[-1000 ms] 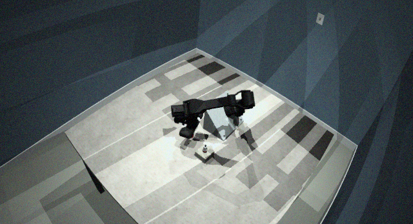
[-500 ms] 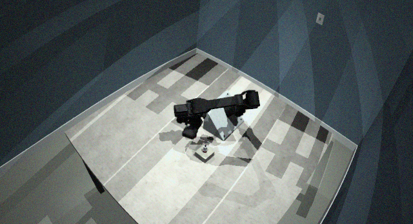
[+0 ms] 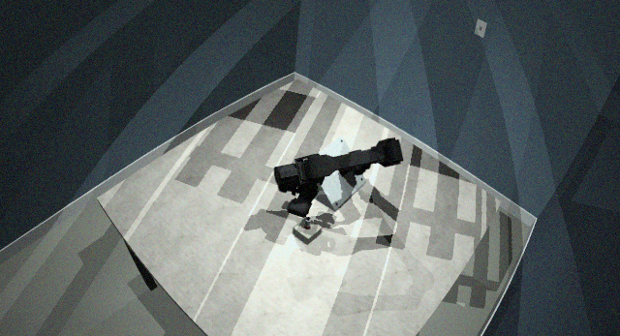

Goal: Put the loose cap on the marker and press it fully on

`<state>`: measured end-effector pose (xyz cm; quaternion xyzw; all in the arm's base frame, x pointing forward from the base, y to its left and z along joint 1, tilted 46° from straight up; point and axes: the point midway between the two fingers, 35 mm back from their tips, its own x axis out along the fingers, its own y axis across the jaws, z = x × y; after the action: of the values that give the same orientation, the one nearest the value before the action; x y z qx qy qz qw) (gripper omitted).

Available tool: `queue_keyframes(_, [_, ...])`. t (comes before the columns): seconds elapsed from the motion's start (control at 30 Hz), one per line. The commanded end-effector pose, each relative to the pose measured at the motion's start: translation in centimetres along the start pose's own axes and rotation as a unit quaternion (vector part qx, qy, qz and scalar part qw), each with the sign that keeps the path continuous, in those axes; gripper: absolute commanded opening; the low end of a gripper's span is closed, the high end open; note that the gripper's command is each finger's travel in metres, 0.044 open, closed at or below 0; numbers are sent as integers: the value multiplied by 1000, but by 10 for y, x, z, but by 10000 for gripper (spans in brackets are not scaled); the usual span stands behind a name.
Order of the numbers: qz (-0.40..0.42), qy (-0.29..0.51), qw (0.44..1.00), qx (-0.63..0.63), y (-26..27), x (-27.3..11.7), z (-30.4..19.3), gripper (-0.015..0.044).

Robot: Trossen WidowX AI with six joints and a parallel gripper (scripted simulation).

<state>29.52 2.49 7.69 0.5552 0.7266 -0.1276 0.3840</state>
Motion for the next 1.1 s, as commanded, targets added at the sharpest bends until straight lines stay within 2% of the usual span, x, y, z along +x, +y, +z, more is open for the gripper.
queue_keyframes(0.0, [2,1,1000,-1,8,-7,-16,0])
queue_keyframes(0.47, [2,1,1000,-1,9,1,-19,0])
queue_keyframes(1.07, [3,1,1000,-1,10,30,-19,0])
